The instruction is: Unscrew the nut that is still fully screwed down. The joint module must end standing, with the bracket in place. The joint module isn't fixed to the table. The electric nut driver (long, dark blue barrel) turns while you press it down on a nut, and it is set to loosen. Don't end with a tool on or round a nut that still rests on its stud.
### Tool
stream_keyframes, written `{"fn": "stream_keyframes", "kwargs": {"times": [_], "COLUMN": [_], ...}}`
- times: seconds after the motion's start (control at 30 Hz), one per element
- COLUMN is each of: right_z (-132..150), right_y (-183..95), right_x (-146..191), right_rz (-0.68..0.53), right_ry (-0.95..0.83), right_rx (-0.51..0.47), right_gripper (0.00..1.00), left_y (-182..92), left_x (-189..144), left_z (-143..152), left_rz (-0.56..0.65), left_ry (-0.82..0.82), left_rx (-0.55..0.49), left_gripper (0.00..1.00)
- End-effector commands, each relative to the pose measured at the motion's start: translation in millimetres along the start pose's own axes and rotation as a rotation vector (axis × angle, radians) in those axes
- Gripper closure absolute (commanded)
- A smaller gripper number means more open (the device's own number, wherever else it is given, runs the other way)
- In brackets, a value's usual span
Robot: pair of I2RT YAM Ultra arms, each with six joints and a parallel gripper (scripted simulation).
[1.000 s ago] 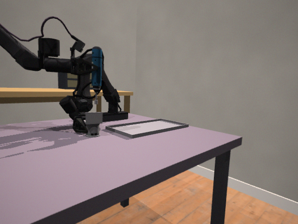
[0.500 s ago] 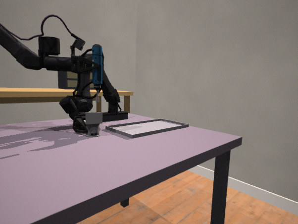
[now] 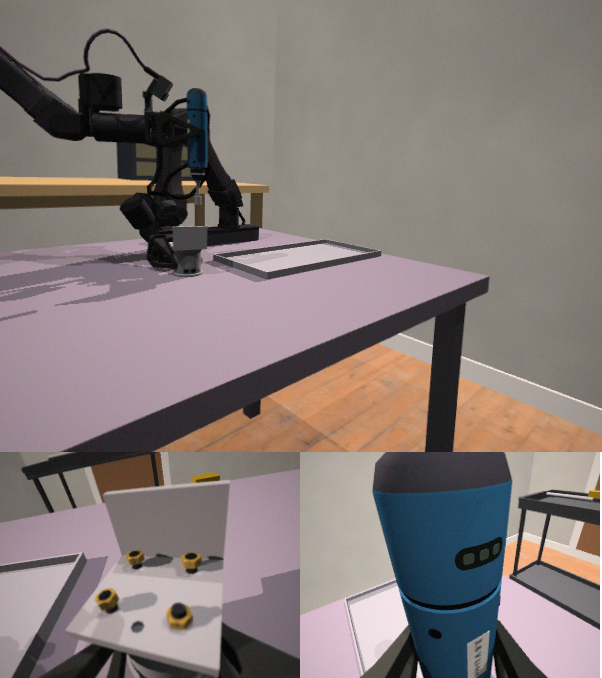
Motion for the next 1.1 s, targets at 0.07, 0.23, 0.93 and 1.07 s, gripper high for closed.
{"fn": "stream_keyframes", "kwargs": {"times": [0.07,0.23,0.93,1.07], "right_z": [-43.7,-62.4,-42.4,-50.2], "right_y": [-12.6,-11.7,-27.0,-29.4], "right_x": [11.2,12.2,20.3,23.7], "right_rz": [-0.020,-0.021,-0.025,-0.029], "right_ry": [-0.006,-0.004,-0.007,-0.005], "right_rx": [-0.149,-0.192,-0.170,-0.193], "right_gripper": [0.58,0.58,0.58,0.58], "left_y": [-0.2,-0.2,-0.2,-0.2], "left_x": [-0.2,-0.2,-0.2,-0.2], "left_z": [-2.3,-2.3,-2.3,-2.3], "left_rz": [-0.003,-0.003,-0.003,-0.003], "left_ry": [0.001,0.001,0.001,0.001], "left_rx": [-0.004,-0.004,-0.004,-0.004], "left_gripper": [0.41,0.41,0.41,0.41]}}
Point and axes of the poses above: on each arm, the point where the finger pads meet when closed, its own y axis out along the fingers, its own x axis across the jaws, z = x × y, the point moved 1 cm from there along -y, back along the fingers, and after that the axes turned 9 degrees about y, right-handed, at the moved point
